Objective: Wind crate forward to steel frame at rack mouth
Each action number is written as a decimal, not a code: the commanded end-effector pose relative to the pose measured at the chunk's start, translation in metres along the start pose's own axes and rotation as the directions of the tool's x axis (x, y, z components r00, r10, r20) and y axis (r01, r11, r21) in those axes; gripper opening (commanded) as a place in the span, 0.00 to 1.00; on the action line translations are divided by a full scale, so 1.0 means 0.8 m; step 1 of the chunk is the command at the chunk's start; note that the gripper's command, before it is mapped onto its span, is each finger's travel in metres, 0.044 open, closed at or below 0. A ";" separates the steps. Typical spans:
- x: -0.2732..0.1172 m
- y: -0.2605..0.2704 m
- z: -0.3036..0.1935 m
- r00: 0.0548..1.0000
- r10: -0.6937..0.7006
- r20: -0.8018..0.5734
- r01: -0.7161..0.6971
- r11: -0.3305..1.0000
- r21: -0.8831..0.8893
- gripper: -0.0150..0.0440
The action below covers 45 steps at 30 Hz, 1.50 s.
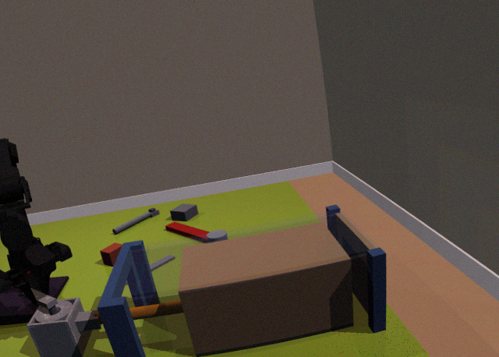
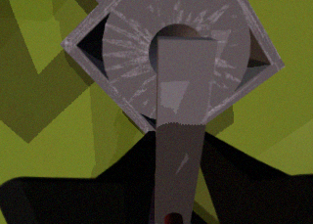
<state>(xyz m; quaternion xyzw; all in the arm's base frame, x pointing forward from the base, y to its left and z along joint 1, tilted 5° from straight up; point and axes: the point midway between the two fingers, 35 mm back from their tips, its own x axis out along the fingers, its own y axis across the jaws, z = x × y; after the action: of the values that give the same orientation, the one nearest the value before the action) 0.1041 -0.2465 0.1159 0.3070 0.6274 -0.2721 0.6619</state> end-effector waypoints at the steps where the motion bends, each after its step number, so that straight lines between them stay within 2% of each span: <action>1: -0.002 0.000 0.002 0.999 -0.010 -0.034 0.010 1.000 0.005 0.25; 9: -0.007 0.002 0.006 0.997 -0.020 -0.079 0.020 1.000 0.007 0.25; 28: -0.003 0.002 0.006 0.997 -0.016 -0.074 0.016 1.000 0.008 0.25; 33: -0.002 0.006 0.007 0.997 -0.010 -0.075 0.016 0.996 0.083 0.25; 45: 0.004 0.006 0.007 0.997 -0.011 -0.077 0.018 0.996 0.088 0.25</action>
<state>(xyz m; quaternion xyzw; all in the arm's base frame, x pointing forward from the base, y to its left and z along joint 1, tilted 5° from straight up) 0.1113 -0.2475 0.1147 0.3392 0.6431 -0.2905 0.6220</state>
